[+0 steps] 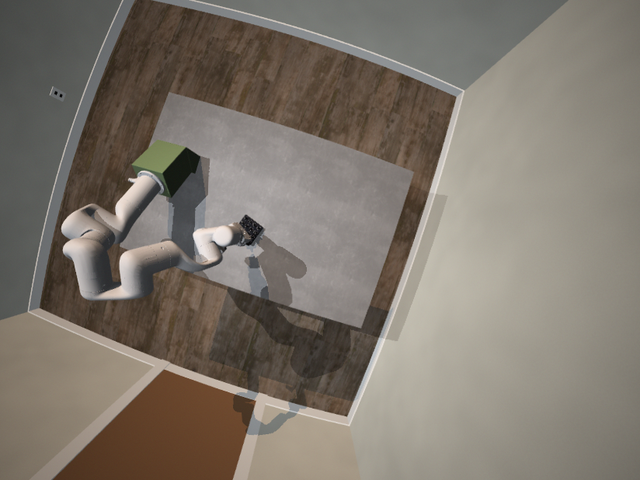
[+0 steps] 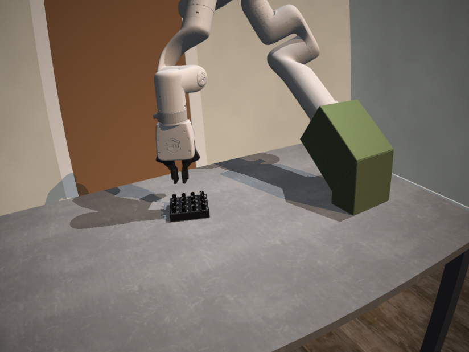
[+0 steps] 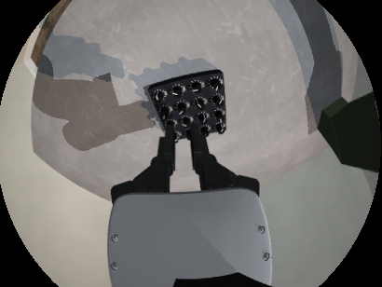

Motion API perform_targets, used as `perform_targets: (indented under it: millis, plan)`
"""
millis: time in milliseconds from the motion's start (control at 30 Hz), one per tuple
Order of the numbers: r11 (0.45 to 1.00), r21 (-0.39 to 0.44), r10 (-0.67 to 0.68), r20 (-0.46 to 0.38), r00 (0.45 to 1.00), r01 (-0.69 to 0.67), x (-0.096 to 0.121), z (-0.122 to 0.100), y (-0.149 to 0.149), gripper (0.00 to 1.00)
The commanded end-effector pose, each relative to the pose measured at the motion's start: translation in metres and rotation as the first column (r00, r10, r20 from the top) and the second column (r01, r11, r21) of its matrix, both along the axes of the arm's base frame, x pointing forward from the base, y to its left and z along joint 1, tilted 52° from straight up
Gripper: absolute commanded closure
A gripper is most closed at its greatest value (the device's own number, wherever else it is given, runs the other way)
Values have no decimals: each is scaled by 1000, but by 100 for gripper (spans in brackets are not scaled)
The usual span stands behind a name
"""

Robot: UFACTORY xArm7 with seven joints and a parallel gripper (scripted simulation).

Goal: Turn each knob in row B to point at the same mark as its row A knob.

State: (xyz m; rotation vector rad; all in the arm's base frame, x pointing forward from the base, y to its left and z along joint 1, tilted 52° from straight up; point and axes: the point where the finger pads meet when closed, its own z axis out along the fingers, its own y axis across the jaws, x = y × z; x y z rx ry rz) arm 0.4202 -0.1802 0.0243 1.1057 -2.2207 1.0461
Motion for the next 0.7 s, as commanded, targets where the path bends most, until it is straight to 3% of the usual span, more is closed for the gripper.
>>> perform_targets:
  millis: [0, 667]
  plan:
    - [1000, 1, 3, 2, 1000, -3, 1, 0, 1, 81]
    - [1000, 1, 3, 2, 1000, -3, 1, -3, -2, 81]
